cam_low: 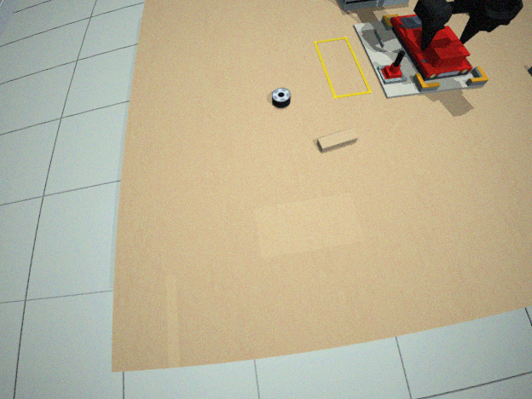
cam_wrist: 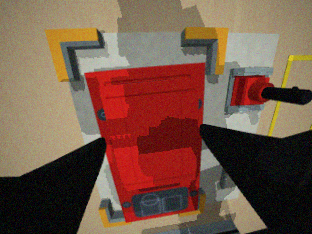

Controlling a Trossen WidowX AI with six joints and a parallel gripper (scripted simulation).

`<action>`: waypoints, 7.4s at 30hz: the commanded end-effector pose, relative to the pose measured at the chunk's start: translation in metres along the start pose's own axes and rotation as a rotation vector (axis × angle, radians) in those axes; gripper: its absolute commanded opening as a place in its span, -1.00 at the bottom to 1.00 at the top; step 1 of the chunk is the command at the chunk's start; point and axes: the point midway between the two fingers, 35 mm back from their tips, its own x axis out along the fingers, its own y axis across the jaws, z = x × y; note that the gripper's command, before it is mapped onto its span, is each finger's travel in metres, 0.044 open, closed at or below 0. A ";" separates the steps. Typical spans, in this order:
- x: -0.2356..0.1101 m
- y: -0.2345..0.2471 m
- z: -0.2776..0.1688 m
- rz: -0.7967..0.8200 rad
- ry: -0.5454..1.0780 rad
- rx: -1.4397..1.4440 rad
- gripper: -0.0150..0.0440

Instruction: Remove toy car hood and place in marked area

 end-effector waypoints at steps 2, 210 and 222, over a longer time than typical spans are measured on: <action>0.000 0.000 0.000 0.000 0.000 0.000 0.82; -0.040 -0.219 -0.030 -0.018 0.004 0.000 -0.49; -0.033 -0.219 -0.030 -0.018 0.004 0.000 -0.49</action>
